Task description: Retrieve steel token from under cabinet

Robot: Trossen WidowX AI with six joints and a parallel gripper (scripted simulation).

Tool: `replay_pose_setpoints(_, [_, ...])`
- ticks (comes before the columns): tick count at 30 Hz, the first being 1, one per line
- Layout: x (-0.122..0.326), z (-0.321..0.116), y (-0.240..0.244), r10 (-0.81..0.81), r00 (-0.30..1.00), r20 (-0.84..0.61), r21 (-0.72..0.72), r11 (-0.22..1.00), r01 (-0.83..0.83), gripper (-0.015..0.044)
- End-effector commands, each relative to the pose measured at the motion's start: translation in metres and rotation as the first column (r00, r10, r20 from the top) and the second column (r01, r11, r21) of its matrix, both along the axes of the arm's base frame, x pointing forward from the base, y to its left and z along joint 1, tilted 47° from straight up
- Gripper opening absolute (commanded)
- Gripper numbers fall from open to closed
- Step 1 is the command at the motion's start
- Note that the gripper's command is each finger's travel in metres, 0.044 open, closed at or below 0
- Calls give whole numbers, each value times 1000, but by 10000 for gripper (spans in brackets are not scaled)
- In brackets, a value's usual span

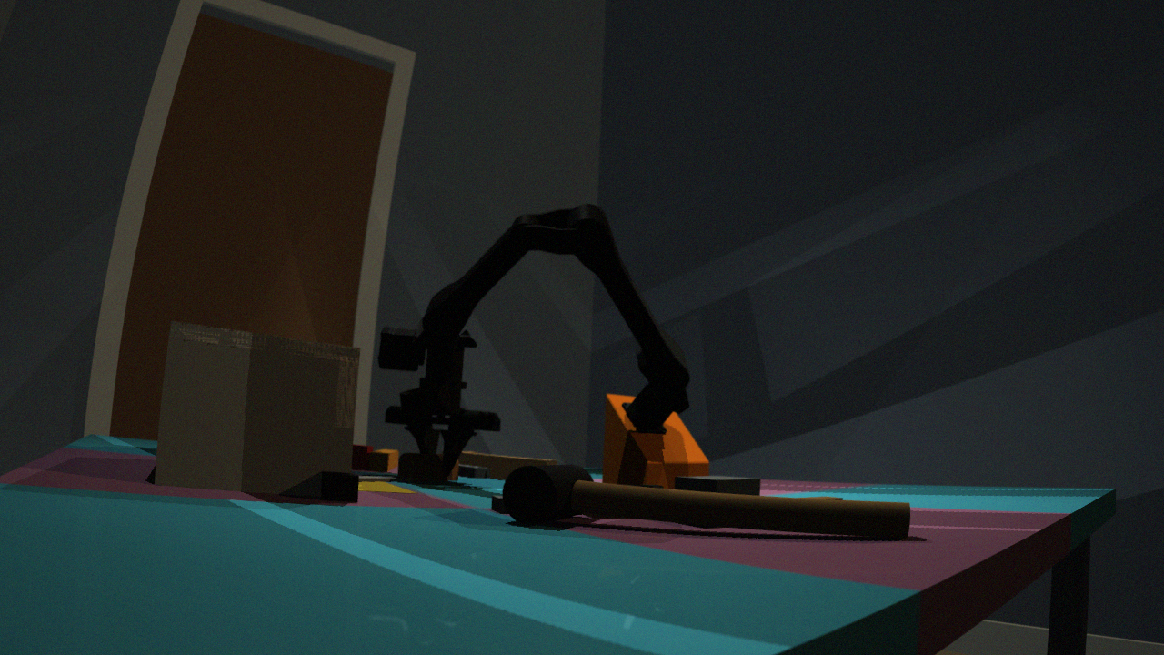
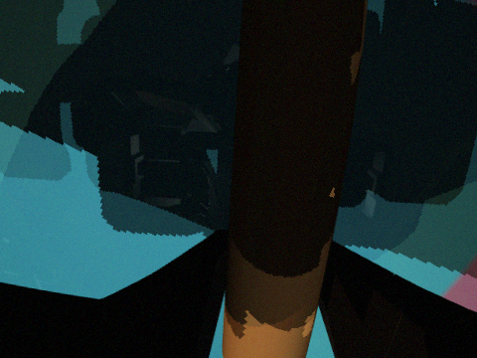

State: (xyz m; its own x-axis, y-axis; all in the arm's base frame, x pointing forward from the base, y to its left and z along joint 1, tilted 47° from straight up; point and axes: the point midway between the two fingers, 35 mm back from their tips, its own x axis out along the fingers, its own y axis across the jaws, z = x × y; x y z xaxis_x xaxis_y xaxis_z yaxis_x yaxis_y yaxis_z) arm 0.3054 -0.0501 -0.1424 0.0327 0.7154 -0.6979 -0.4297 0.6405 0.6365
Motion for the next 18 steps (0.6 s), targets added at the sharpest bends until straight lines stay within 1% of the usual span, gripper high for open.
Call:
replay_pose_setpoints(1, [-10, -4, -2, -1, 1000, -2, 3, 1000, 1, 0])
replay_pose_setpoints(18, [-41, -17, -14, -1, 1000, -3, 2, 1000, 1, 0])
